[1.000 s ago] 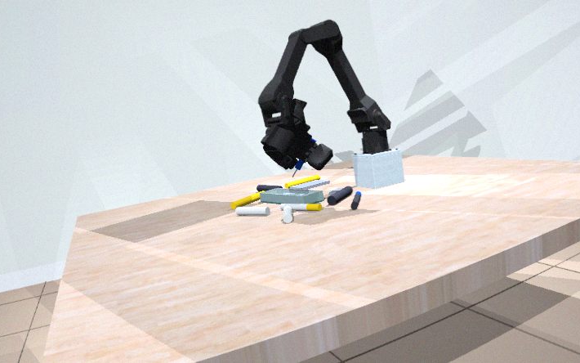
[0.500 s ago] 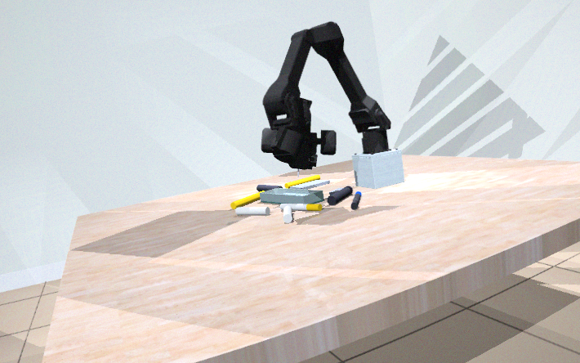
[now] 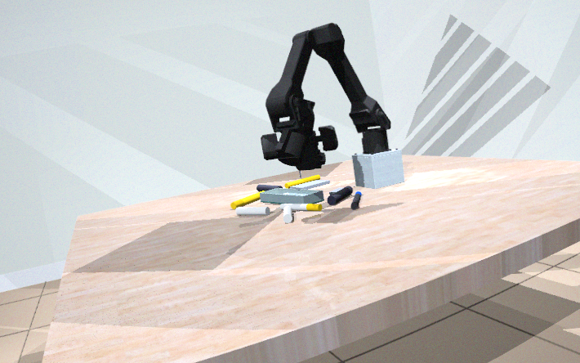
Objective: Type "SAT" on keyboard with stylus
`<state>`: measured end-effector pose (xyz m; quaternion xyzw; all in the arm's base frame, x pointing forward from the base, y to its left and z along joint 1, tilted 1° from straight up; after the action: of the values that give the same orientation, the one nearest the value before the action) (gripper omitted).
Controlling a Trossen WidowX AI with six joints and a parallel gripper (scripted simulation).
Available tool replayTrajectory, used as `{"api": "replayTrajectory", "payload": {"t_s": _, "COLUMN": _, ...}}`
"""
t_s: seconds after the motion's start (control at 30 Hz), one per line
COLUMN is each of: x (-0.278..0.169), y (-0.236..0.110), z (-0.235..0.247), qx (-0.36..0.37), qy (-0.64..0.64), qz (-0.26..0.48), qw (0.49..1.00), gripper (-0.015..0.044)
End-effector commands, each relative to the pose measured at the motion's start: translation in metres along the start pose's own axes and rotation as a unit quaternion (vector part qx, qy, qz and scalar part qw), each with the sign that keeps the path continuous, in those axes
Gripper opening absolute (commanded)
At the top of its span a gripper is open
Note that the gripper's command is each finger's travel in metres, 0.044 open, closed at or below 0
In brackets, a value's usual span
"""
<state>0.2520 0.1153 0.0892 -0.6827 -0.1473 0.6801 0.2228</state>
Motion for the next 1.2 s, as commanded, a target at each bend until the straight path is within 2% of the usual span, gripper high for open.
{"api": "replayTrajectory", "payload": {"t_s": 0.0, "x": 0.013, "y": 0.007, "z": -0.001, "qx": -0.002, "qy": -0.006, "qz": 0.002, "qw": 1.0, "gripper": 0.0}}
{"api": "replayTrajectory", "payload": {"t_s": 0.33, "x": 0.025, "y": 0.015, "z": -0.001, "qx": -0.002, "qy": -0.006, "qz": 0.002, "qw": 1.0, "gripper": 0.0}}
{"api": "replayTrajectory", "payload": {"t_s": 0.43, "x": 0.027, "y": 0.016, "z": -0.001, "qx": -0.002, "qy": -0.006, "qz": 0.002, "qw": 1.0, "gripper": 0.0079}}
{"api": "replayTrajectory", "payload": {"t_s": 1.17, "x": 0.036, "y": 0.021, "z": -0.003, "qx": -0.002, "qy": -0.006, "qz": 0.002, "qw": 1.0, "gripper": 0.0081}}
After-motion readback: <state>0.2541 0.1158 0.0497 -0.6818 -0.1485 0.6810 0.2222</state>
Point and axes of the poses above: the point midway between the two fingers, 35 mm back from their tips, its own y axis out along the fingers, its own z axis across the jaws, x = y × z, the point moved 8 cm from there along -y, back along the fingers, and after that the axes turned 4 degrees about -y, right-handed, at the moved point
